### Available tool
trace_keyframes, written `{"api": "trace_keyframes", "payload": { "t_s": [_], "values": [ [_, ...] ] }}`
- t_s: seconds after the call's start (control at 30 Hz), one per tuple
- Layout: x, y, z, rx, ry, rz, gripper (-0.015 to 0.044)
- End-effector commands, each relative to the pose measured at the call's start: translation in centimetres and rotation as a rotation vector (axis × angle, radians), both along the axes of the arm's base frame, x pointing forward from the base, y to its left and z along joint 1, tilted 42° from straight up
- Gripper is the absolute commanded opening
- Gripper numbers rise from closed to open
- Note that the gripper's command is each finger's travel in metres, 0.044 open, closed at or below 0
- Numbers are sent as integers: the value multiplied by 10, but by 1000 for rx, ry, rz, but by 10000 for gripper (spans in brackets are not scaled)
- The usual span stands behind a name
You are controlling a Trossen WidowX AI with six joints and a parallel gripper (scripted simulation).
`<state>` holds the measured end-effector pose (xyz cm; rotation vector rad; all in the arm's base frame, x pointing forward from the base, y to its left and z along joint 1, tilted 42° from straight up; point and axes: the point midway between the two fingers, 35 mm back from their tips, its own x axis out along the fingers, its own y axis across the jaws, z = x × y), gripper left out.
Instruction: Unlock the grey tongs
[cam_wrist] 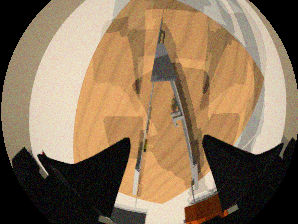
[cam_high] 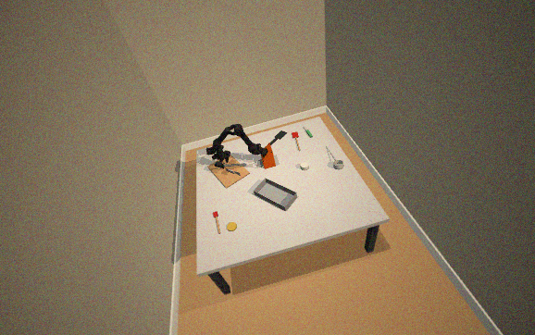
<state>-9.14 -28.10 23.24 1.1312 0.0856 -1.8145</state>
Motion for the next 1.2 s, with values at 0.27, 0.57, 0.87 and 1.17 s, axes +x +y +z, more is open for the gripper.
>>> {"api": "trace_keyframes", "payload": {
  "t_s": [0.27,0.57,0.87,1.17],
  "values": [
    [3,43,-6,10,2,-1,440],
    [35,136,-48,16,0,-6,440],
    [41,152,-52,21,1,-8,440],
    [45,168,-21,5,1,-19,440]
  ]
}}
